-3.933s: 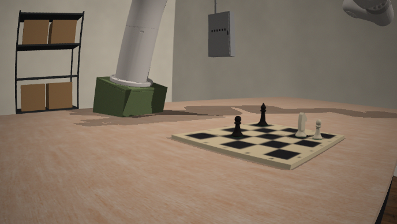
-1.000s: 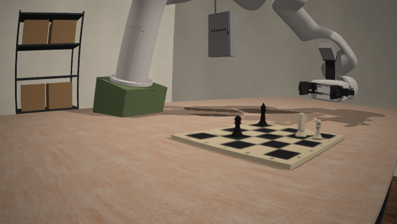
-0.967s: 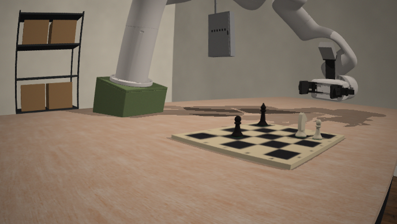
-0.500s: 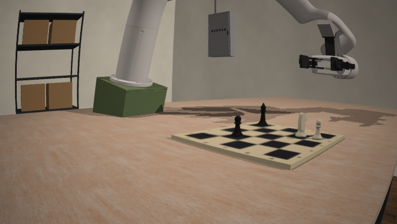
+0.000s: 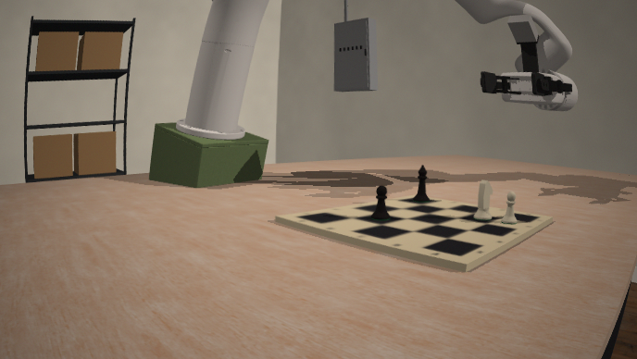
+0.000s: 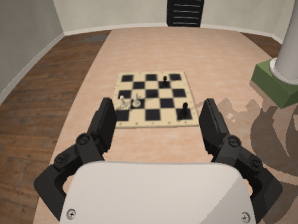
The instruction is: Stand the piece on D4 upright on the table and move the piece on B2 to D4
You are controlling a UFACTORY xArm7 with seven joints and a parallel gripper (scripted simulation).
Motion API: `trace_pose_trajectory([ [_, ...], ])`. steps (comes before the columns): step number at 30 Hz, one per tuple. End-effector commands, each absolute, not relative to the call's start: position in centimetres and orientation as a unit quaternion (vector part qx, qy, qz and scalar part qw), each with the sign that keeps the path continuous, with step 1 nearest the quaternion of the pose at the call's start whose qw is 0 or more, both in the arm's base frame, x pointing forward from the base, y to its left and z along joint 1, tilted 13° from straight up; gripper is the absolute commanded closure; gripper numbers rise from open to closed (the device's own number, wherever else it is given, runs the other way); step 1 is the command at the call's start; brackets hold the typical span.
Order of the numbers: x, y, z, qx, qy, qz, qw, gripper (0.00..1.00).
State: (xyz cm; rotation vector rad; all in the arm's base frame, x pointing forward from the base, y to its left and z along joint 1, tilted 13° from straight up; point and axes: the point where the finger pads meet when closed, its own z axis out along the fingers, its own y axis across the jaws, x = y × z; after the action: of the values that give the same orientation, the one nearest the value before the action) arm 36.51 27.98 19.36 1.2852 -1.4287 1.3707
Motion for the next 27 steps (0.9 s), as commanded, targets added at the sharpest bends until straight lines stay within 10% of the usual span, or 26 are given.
trace_pose_trajectory([
  [1,38.9,25.4,21.6,0.498,-0.601,0.521,0.346,0.0],
  [27,43.7,3.1,23.5,0.397,-0.864,0.295,0.1,0.0],
])
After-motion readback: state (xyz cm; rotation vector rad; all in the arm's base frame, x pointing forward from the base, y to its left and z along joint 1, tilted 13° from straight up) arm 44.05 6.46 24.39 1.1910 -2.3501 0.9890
